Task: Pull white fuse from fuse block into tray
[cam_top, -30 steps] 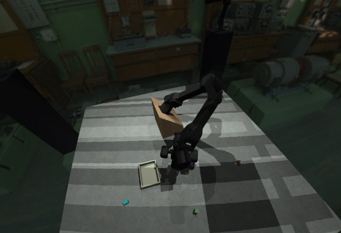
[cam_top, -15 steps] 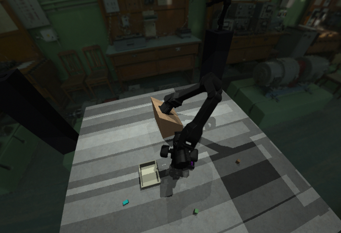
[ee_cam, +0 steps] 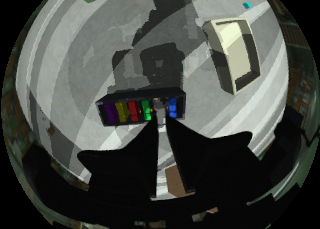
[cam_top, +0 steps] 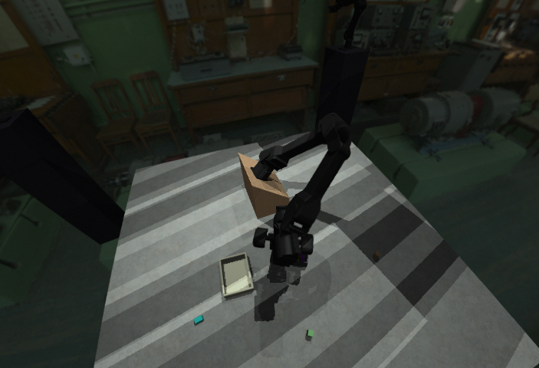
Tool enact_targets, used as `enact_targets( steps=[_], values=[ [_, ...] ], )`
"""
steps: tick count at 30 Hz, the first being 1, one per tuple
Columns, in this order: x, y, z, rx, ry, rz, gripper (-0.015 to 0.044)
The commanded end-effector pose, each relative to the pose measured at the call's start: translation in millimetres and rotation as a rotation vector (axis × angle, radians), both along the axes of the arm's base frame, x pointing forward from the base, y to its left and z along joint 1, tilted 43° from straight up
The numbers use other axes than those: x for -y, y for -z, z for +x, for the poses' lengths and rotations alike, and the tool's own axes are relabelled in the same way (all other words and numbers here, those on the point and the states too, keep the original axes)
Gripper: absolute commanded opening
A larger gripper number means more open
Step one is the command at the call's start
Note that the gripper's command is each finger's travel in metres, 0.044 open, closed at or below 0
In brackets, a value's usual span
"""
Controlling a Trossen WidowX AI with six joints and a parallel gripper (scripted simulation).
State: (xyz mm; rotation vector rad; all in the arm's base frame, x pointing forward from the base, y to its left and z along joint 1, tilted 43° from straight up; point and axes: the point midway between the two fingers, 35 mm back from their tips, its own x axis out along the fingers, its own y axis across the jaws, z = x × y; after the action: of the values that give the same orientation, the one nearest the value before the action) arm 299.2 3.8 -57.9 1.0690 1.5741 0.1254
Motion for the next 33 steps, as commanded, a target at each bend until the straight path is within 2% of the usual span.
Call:
enact_targets(
  steps=[1,33],
  values=[
    [2,-2,0,0.003,-0.004,-0.004,0.0],
    [24,-20,-2,0.002,-0.003,-0.006,0.0]
  ],
)
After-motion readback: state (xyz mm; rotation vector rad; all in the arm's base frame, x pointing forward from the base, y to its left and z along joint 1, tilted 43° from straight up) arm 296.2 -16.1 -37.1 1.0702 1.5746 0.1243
